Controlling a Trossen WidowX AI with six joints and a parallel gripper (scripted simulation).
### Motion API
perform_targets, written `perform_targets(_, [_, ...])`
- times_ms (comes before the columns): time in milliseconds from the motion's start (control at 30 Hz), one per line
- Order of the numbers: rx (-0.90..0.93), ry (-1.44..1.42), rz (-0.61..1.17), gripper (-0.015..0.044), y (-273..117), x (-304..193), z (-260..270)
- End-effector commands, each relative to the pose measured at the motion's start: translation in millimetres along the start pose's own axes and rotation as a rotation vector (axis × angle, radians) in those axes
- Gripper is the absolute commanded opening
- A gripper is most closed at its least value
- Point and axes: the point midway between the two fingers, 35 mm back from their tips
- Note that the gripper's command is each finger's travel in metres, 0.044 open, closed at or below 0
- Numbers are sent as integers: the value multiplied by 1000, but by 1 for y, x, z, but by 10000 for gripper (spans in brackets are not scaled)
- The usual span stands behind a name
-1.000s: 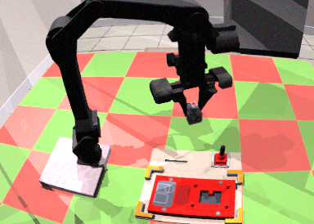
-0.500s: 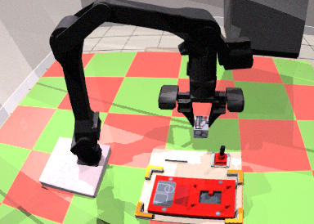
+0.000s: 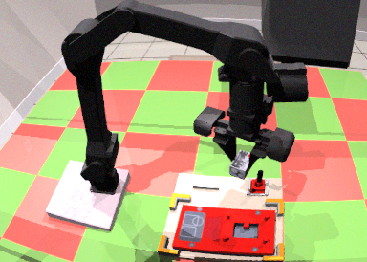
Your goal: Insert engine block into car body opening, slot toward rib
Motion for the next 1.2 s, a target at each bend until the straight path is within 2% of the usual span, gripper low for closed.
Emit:
perform_targets(0, [2,130,-1,0,4,-9,-7])
perform_targets(1167, [-12,1180,16,0,36,-104,-50])
Point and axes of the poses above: the point midway between the two fingers, 35 mm back from their tips, its own y axis out along the fingers, its own z axis across the jaws, x = y × z, and after that the axes turned 7 degrees about -y, right-handed
